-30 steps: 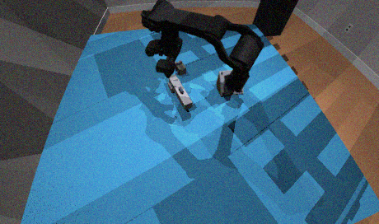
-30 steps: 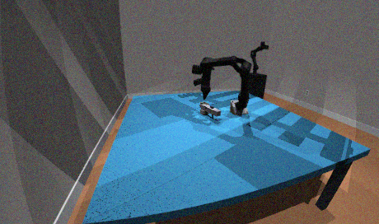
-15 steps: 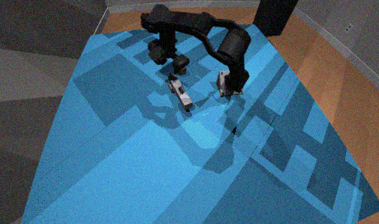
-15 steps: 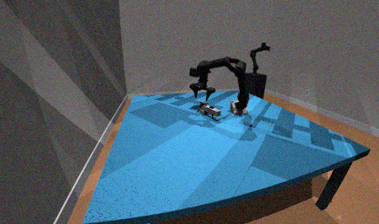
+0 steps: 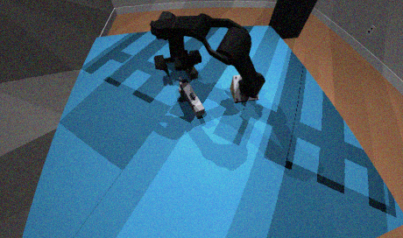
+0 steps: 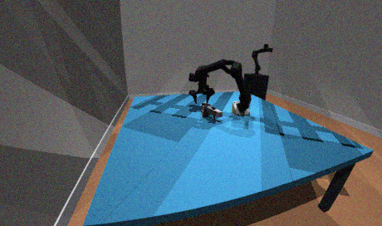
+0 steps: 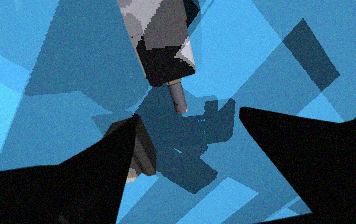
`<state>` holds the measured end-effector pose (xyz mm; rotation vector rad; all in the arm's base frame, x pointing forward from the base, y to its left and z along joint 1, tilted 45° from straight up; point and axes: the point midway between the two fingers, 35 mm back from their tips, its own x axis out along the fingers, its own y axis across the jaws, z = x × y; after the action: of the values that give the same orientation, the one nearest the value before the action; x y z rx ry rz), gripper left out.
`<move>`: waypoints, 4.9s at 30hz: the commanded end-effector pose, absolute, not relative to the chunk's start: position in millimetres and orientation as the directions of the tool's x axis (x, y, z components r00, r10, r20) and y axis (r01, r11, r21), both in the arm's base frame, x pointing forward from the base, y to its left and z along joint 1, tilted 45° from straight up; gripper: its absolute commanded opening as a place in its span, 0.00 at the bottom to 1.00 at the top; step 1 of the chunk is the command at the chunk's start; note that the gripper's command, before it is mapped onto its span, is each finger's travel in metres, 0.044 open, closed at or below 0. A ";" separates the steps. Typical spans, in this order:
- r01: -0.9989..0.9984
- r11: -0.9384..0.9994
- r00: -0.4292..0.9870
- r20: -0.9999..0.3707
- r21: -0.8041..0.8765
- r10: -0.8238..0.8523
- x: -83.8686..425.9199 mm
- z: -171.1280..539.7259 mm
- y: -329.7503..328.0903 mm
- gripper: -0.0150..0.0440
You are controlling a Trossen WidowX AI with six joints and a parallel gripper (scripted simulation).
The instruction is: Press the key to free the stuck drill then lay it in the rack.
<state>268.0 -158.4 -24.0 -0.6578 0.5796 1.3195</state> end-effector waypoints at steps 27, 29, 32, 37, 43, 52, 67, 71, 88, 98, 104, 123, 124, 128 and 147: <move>-0.977 -0.012 0.149 -0.716 -0.215 0.682 271.4 -42.5 -142.5 1.00; -0.977 -0.012 0.149 -0.716 -0.215 0.682 271.8 -44.2 -139.7 1.00; -0.977 -0.012 0.149 -0.716 -0.215 0.682 272.3 -46.7 -135.5 1.00; -0.976 -0.012 0.149 -0.715 -0.215 0.683 273.1 -50.8 -128.3 1.00; -0.976 -0.012 0.149 -0.715 -0.216 0.683 273.6 -55.5 -119.6 1.00; -0.976 -0.016 0.146 -0.716 -0.215 0.683 273.5 -57.5 -116.4 0.82; -0.976 -0.016 0.146 -0.716 -0.215 0.683 273.5 -57.5 -116.4 0.25; -0.976 -0.015 0.148 -0.715 -0.215 0.683 273.8 -58.6 -117.5 0.25; -0.976 -0.012 0.150 -0.715 -0.216 0.683 277.8 -74.1 -134.9 0.25; -0.976 -0.013 0.150 -0.716 -0.217 0.682 279.9 -83.2 -145.0 0.25; -0.976 -0.012 0.150 -0.714 -0.216 0.684 280.5 -85.3 -145.4 0.34; -0.976 -0.012 0.150 -0.715 -0.217 0.682 279.3 -83.1 -138.6 1.00; -0.976 -0.012 0.150 -0.715 -0.217 0.682 279.4 -82.7 -138.1 1.00; -0.976 -0.012 0.150 -0.715 -0.217 0.683 279.8 -81.6 -136.6 1.00; -0.976 -0.012 0.150 -0.715 -0.216 0.683 278.9 -77.9 -128.9 1.00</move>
<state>280.2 -131.4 -78.1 -0.8042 0.4683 1.3921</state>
